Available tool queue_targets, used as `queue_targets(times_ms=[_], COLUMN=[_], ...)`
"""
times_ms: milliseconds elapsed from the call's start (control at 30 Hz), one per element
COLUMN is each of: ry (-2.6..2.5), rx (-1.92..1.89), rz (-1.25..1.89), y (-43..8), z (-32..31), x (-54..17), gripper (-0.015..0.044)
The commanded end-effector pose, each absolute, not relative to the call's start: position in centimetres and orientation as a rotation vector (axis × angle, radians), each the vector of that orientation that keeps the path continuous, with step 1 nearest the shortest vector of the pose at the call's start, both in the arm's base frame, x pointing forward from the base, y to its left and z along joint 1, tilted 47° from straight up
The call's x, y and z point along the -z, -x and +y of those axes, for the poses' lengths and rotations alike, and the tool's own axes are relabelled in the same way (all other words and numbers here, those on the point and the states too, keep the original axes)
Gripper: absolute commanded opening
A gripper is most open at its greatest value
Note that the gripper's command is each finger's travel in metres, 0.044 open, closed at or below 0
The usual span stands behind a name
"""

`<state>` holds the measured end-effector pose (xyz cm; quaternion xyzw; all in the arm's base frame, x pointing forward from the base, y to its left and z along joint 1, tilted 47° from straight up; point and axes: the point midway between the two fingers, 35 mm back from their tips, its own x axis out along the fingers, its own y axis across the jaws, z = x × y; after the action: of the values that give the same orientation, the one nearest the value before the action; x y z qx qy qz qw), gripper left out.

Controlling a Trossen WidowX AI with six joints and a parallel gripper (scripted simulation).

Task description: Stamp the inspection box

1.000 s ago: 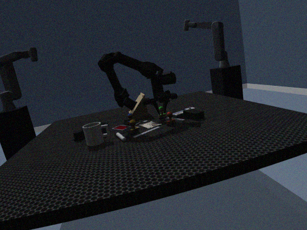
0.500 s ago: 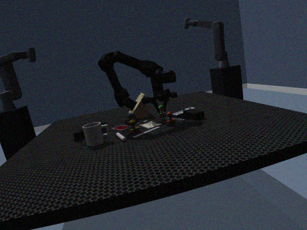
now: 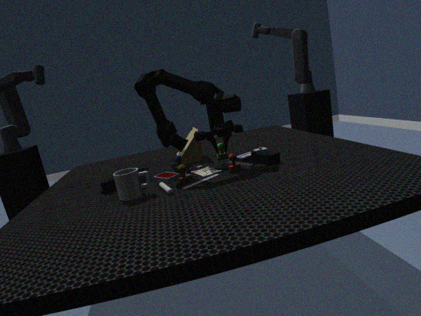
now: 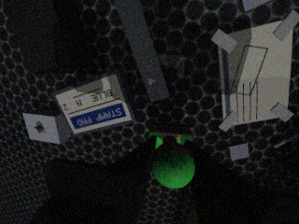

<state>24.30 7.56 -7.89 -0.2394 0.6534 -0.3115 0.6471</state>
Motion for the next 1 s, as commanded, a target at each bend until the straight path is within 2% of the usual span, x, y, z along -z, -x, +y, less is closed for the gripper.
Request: queue_targets(times_ms=[0, 967], ry=[0.538, 0.539], rx=[0.712, 0.713], rz=[1.488, 1.489], y=[-24.27, -24.36], z=[7.75, 8.75], x=[7.74, 6.77], gripper=[0.0000, 0.0000])
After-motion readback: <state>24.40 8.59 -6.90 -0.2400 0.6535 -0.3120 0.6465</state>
